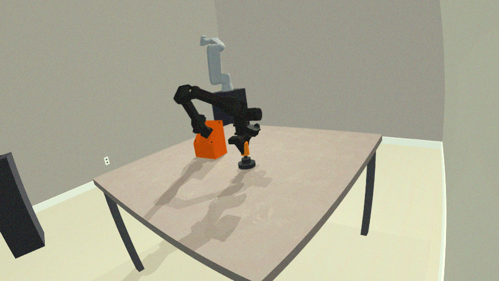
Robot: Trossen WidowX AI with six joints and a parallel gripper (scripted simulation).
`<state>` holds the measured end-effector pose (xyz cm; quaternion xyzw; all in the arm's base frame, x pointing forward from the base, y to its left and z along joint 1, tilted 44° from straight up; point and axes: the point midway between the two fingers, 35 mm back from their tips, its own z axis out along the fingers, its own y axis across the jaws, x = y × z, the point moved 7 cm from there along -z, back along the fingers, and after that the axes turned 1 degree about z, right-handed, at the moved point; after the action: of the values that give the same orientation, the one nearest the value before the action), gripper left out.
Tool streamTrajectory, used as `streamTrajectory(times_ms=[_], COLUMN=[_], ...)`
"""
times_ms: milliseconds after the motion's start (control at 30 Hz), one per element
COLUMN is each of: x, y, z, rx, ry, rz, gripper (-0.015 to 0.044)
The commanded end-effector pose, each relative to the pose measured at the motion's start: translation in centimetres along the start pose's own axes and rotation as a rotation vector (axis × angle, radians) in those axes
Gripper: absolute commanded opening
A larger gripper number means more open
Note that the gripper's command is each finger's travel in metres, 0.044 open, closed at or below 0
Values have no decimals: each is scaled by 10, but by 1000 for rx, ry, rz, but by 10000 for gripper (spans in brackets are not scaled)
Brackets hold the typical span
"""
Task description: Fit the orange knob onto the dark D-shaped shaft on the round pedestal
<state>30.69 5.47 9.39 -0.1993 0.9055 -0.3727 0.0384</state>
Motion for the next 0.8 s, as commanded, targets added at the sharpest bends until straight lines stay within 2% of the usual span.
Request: streamTrajectory(times_ms=[0, 200, 400, 767], x=[0, 0, -3, -1], y=[0, -1, -1, 0], z=[-2, -5, -3, -3], rx=[-1, -1, 0, -1], ry=[0, 0, 0, 0], rz=[-5, -30, -207, -214], gripper=[0, 0, 0, 0])
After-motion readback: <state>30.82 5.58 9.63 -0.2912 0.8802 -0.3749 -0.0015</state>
